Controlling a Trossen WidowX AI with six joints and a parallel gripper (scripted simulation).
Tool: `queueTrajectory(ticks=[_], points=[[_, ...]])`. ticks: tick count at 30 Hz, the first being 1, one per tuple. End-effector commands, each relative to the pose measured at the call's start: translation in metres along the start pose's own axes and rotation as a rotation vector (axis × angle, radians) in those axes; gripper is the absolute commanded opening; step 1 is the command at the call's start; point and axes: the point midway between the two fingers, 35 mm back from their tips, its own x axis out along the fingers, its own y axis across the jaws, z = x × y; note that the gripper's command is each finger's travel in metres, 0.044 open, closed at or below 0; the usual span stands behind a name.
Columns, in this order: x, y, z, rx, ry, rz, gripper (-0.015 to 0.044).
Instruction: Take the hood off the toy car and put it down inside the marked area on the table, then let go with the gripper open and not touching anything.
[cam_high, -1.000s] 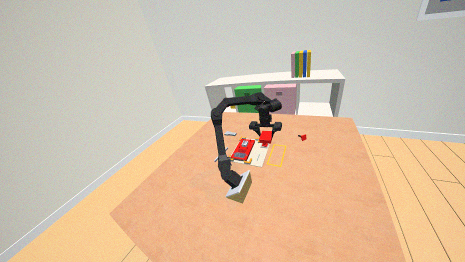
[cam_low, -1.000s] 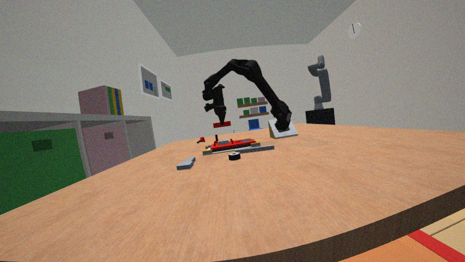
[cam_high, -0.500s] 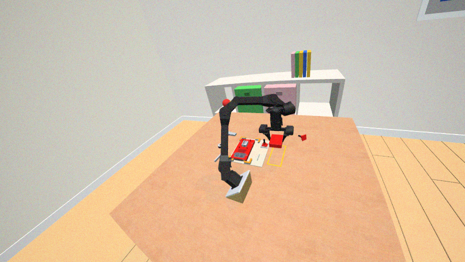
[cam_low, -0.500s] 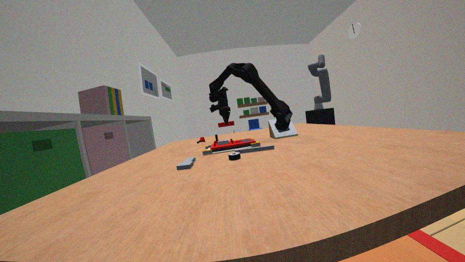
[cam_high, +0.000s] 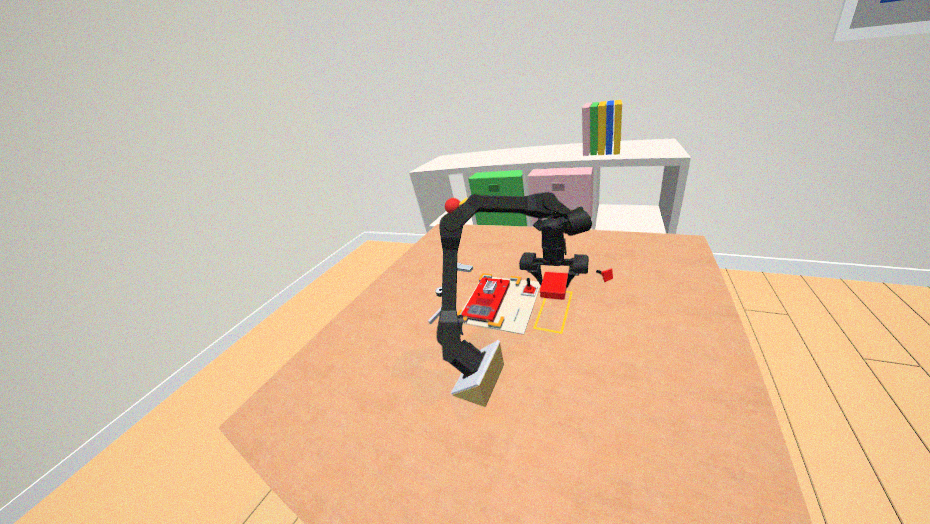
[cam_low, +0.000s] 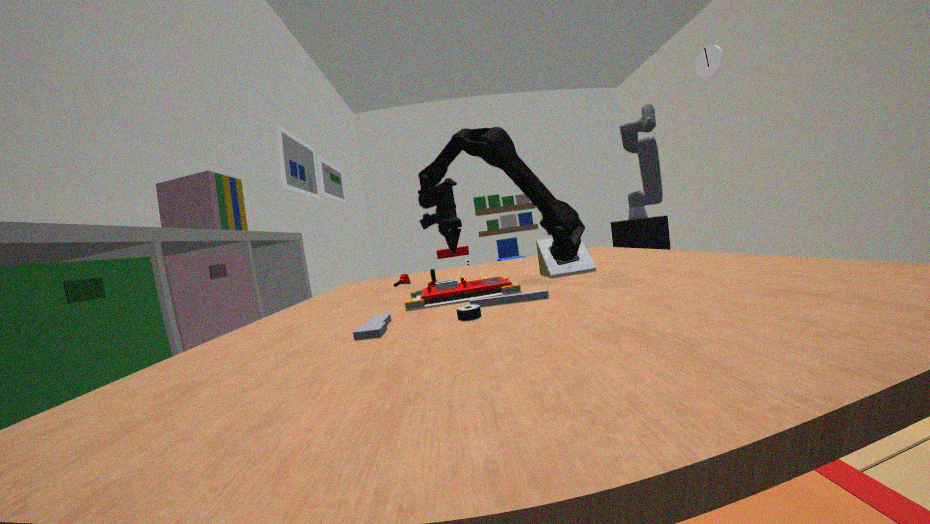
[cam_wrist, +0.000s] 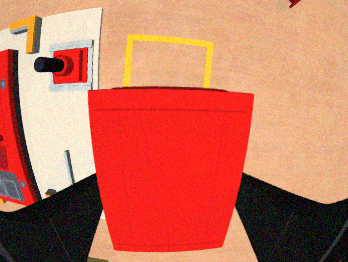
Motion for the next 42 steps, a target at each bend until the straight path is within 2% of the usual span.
queueTrajectory(ticks=[1, 42], points=[[0.004, 0.000, 0.000, 0.006, -0.003, 0.002, 0.0000], [0.045, 0.000, 0.001, 0.005, -0.004, 0.003, 0.0000]])
